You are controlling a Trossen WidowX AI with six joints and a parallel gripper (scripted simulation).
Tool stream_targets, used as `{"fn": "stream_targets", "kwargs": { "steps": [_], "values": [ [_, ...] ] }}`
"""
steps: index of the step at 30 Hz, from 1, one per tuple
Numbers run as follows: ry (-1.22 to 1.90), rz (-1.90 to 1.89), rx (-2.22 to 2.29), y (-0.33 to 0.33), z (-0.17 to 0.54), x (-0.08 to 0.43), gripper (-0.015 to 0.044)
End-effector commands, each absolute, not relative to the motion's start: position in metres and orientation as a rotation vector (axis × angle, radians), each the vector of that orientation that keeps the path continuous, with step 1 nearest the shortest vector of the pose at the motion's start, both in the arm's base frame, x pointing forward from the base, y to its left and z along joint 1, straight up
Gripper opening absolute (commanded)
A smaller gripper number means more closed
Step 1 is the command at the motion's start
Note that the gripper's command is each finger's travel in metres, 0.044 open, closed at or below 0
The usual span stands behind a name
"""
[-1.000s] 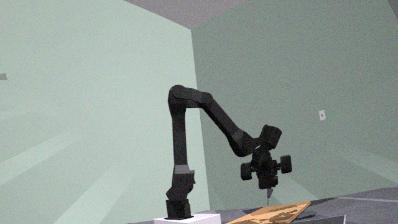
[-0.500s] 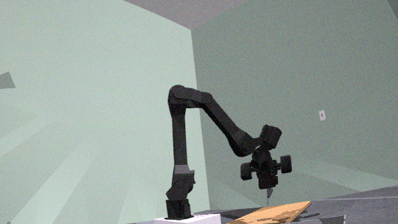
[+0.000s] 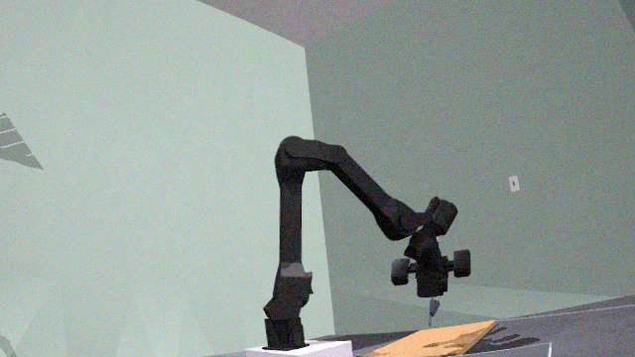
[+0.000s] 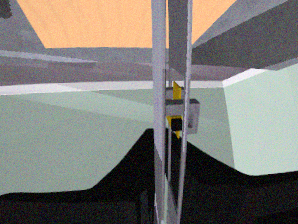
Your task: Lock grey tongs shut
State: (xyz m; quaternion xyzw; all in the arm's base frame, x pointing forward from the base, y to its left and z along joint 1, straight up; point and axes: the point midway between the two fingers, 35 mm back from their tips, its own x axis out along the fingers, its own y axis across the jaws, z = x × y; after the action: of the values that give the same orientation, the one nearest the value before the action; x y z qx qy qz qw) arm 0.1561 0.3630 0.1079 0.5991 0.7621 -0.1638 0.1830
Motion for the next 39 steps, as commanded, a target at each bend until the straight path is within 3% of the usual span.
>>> {"fn": "stream_targets", "kwargs": {
  "steps": [1, 39],
  "values": [
    [2.103, -0.521, 1.667, 0.372, 0.105, 0.158, -0.015],
    [1.587, -0.925, 1.284, 0.388, 0.084, 0.149, -0.015]
  ]
}}
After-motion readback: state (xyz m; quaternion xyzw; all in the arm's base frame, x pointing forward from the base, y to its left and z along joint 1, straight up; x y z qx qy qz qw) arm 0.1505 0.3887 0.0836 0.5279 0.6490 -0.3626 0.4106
